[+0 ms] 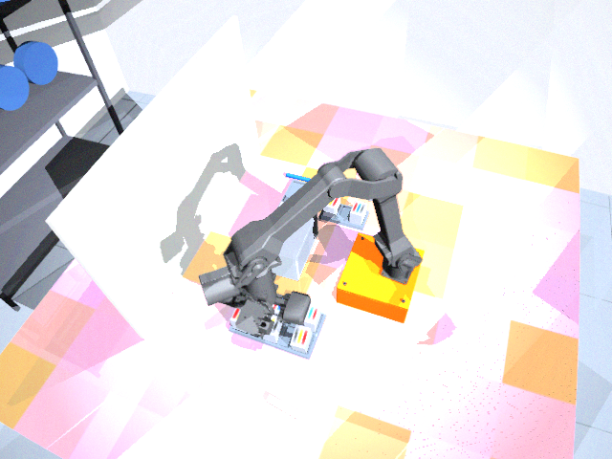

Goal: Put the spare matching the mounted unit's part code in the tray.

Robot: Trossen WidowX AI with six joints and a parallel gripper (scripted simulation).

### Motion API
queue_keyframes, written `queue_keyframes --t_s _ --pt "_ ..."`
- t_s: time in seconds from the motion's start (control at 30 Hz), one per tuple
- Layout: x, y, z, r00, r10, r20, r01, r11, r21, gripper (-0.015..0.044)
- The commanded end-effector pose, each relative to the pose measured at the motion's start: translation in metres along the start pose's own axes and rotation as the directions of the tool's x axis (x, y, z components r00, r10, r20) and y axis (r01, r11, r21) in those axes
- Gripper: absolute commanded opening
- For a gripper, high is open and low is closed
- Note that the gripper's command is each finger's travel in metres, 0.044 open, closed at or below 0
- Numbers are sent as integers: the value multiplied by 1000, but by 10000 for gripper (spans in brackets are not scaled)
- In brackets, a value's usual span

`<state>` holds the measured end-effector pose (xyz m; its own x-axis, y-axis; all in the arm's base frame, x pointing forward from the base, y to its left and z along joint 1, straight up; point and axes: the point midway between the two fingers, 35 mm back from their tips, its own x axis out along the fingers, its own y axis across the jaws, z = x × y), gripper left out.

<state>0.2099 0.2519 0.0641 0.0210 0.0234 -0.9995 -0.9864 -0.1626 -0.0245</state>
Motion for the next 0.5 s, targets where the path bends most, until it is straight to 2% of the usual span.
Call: queue_keyframes --t_s 0.0,0.47 --pt "7 0 -1 1000 3 -3 -3 1000 -6 300" --pt "30 0 0 1000 3 -3 -3 1000 -6 300"
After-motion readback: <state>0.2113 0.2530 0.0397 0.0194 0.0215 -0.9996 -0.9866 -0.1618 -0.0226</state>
